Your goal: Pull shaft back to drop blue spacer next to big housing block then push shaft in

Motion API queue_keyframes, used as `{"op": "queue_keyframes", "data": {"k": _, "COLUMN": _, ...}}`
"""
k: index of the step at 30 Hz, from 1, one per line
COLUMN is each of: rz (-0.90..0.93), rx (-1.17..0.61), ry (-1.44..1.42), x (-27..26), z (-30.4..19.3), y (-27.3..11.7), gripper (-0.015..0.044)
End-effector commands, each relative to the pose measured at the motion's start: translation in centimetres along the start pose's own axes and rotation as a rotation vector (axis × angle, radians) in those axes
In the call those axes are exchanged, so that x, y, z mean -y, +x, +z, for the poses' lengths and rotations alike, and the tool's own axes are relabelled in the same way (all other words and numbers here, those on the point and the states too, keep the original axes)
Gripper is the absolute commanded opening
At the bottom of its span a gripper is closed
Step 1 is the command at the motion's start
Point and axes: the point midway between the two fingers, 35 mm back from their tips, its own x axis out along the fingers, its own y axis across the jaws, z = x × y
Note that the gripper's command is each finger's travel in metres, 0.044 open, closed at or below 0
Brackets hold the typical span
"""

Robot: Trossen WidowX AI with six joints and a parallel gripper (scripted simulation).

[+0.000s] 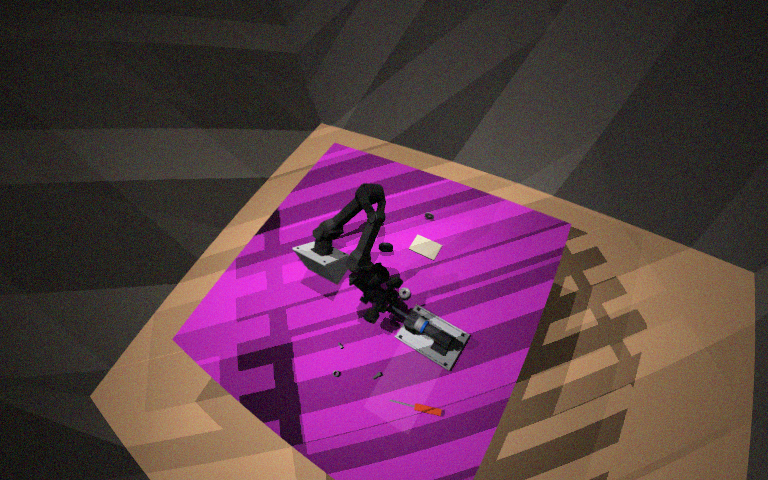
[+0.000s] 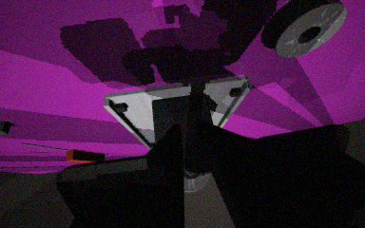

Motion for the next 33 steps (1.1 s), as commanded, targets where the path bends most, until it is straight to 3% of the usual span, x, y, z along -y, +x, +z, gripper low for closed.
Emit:
{"op": "queue_keyframes", "data": {"k": 1, "rz": 0.0, "rx": 0.003, "ry": -0.002, "x": 0.0, "z": 0.2, "y": -0.12, "gripper": 0.0}}
{"op": "queue_keyframes", "data": {"k": 33, "rz": 0.0, "rx": 0.003, "ry": -0.002, "x": -0.01, "z": 0.43, "y": -0.35, "gripper": 0.0}}
